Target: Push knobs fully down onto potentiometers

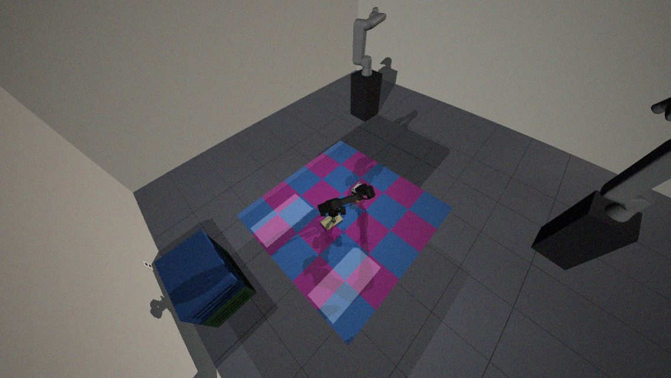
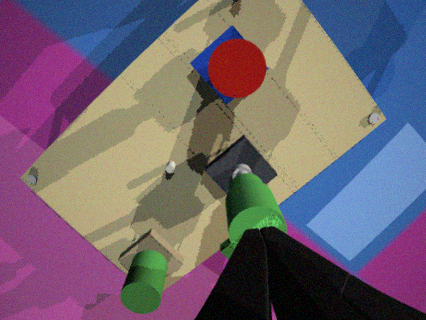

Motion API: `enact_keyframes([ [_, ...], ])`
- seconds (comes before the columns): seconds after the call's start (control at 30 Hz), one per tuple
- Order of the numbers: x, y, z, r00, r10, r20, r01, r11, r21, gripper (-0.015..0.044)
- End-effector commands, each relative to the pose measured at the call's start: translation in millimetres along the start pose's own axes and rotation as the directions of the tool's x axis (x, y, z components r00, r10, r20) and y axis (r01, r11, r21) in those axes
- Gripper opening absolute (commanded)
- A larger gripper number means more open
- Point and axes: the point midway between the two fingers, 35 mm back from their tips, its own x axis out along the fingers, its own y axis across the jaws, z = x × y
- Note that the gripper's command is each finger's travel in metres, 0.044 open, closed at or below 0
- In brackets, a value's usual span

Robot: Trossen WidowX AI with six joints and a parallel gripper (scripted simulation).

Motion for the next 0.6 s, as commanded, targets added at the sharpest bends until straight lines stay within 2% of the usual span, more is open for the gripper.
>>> enact_keyframes([
  [0.0, 0.8, 0.0, -0.2, 1.0, -0.001, -0.002, 0.001, 1.0, 0.004, 0.0],
  [0.57, 5.4, -0.1, -0.2, 1.0, -0.001, -0.003, 0.001, 1.0, 0.004, 0.0],
])
